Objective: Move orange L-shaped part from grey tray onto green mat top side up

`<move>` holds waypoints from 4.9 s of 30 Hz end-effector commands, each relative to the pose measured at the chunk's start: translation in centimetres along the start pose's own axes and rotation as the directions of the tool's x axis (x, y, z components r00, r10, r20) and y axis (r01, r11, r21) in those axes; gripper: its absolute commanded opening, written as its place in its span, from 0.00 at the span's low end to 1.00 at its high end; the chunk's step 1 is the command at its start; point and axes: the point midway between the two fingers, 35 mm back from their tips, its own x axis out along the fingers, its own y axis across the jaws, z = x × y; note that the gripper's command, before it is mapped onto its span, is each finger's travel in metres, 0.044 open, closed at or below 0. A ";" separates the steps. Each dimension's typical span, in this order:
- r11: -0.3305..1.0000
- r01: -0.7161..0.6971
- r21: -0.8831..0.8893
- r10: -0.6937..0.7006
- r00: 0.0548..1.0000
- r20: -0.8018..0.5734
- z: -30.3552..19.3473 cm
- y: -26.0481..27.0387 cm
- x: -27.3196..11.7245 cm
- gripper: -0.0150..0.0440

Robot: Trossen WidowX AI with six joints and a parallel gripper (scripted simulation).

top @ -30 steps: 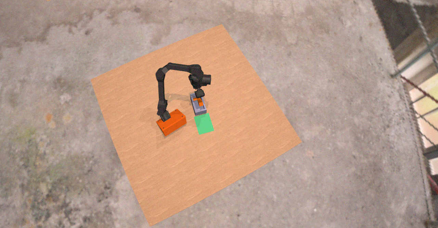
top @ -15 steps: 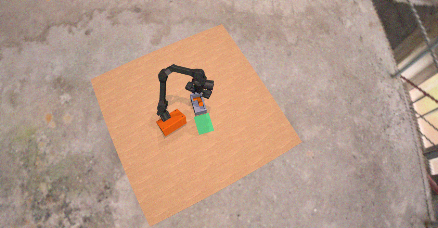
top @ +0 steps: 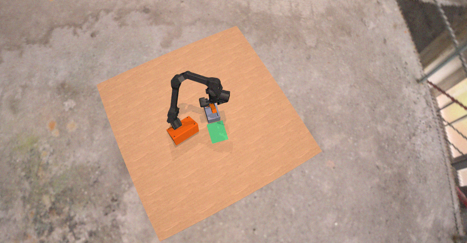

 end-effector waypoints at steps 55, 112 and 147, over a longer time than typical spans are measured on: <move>0.998 0.007 -0.065 -0.008 1.000 -0.014 -0.2 -0.4 7.3 0.47; 0.999 0.006 -0.054 -0.006 1.000 -0.010 -0.2 -0.3 0.6 0.25; 0.999 0.007 -0.053 -0.007 1.000 -0.013 -7.3 0.0 -1.2 0.25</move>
